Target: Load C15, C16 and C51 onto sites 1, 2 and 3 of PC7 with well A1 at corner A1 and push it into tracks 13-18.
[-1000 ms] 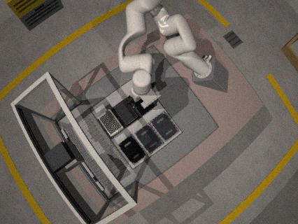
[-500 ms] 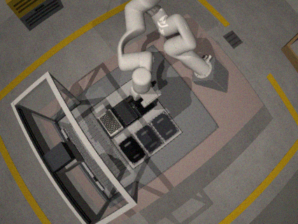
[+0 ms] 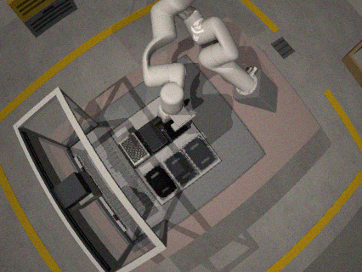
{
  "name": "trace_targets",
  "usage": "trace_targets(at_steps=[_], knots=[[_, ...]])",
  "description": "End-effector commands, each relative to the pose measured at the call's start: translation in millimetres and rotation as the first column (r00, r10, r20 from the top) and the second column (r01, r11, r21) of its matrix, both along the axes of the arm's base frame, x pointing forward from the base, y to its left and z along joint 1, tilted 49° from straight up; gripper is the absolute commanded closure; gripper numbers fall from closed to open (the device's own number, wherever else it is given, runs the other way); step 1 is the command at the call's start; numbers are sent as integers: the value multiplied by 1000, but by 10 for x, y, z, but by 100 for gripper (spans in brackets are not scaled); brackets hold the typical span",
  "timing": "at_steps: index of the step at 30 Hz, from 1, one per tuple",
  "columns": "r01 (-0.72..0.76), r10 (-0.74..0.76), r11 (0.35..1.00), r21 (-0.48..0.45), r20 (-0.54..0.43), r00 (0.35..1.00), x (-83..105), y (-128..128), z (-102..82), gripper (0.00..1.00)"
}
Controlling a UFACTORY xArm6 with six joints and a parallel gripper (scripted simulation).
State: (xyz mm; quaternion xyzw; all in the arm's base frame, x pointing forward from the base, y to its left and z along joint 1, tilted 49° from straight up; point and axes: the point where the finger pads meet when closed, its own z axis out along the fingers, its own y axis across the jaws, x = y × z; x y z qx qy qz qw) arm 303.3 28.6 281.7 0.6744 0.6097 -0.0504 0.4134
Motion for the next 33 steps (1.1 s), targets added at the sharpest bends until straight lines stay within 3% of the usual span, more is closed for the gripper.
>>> trace_targets(at_steps=[1,26,33], knots=[[0,0,1000,1,1,1000,142,99,-14,0],[0,0,1000,1,1,1000,1087,745,-131,0],[0,0,1000,1,1,1000,1132,777,-136,0]])
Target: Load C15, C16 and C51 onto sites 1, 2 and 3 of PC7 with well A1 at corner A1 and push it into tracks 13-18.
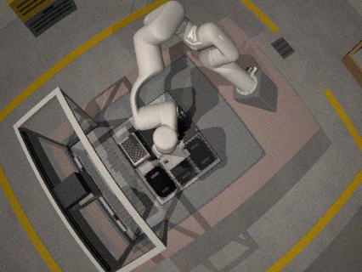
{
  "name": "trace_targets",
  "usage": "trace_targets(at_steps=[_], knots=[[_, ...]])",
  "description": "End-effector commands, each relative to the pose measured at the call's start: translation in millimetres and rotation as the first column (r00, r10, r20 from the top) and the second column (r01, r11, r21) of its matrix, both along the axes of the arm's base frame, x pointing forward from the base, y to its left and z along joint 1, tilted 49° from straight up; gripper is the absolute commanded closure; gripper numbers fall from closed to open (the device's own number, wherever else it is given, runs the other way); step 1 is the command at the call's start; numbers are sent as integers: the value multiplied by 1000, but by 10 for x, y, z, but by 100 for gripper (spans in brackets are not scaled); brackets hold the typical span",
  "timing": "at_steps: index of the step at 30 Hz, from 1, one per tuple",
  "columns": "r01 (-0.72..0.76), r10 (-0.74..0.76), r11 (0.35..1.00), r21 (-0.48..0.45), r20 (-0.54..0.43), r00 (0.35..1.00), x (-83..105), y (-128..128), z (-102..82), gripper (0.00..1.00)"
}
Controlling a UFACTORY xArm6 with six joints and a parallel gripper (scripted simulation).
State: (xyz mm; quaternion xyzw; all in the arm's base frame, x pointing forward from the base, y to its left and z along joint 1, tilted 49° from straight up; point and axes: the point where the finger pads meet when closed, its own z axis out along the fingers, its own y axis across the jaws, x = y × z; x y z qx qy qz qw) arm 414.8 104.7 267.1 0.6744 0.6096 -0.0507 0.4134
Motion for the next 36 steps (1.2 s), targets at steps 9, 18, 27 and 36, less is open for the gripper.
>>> trace_targets(at_steps=[9,18,27,36], knots=[[-1,1,1000,1,2,1000,17,15,9,0],[-1,1,1000,1,2,1000,68,-57,-67,0],[-1,1,1000,1,2,1000,133,-150,-165,0],[-1,1,1000,1,2,1000,184,-222,-241,0]])
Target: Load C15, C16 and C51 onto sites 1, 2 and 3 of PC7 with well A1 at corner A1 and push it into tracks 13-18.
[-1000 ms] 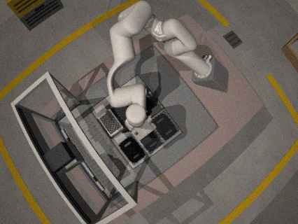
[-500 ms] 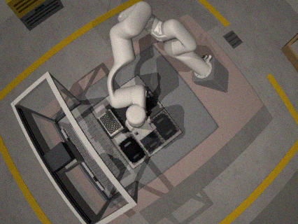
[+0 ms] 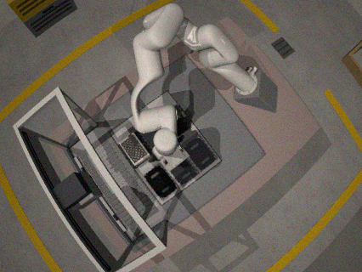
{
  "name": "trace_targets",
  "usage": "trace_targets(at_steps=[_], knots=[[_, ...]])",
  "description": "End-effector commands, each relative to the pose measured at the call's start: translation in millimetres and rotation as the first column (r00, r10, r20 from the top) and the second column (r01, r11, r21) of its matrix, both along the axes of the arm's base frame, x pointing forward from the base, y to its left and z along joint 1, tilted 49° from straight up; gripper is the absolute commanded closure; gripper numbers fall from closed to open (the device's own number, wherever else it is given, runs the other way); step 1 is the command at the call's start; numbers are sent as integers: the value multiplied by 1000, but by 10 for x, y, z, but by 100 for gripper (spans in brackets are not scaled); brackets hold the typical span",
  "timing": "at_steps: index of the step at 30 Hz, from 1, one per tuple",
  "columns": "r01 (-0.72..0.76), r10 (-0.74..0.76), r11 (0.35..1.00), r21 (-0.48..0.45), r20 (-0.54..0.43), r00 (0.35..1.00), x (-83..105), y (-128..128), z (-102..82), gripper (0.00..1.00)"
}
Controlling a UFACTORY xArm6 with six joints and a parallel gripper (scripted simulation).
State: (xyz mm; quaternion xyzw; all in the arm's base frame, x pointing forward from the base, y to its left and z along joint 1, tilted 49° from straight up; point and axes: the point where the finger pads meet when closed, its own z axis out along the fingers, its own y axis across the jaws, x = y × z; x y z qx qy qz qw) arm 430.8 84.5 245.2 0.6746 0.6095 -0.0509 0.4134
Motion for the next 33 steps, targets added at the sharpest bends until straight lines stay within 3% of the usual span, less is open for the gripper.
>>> trace_targets(at_steps=[1,33], knots=[[-1,1,1000,1,2,1000,31,-30,-32,0],[-1,1,1000,1,2,1000,235,-320,-336,0]])
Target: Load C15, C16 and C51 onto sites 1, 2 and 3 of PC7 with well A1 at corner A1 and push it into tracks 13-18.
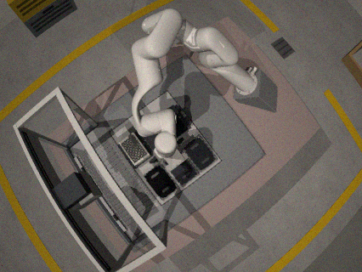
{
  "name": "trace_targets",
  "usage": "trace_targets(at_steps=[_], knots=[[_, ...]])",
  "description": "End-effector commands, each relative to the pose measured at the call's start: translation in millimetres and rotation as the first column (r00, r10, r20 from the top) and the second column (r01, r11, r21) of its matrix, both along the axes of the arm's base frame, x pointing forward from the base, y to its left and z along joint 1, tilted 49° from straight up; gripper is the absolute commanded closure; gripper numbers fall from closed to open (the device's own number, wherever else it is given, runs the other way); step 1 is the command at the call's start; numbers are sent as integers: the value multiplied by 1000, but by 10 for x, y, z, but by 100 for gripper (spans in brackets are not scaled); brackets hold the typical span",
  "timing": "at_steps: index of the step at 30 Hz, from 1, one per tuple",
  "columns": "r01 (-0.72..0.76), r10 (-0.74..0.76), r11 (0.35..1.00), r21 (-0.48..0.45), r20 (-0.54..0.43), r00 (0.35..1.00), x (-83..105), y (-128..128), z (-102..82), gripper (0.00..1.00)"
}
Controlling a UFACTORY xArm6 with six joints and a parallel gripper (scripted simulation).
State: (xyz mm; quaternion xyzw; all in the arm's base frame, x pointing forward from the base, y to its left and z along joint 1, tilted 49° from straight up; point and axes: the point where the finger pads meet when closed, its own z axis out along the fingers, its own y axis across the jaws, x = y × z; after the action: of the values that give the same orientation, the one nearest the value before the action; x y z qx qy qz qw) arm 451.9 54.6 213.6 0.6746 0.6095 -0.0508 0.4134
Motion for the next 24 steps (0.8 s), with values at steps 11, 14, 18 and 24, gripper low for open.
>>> trace_targets(at_steps=[11,14,18,24], knots=[[-1,1,1000,1,2,1000,60,-71,-75,0],[-1,1,1000,1,2,1000,60,-71,-75,0],[-1,1,1000,1,2,1000,69,-83,-87,0],[-1,1,1000,1,2,1000,87,-108,-114,0]])
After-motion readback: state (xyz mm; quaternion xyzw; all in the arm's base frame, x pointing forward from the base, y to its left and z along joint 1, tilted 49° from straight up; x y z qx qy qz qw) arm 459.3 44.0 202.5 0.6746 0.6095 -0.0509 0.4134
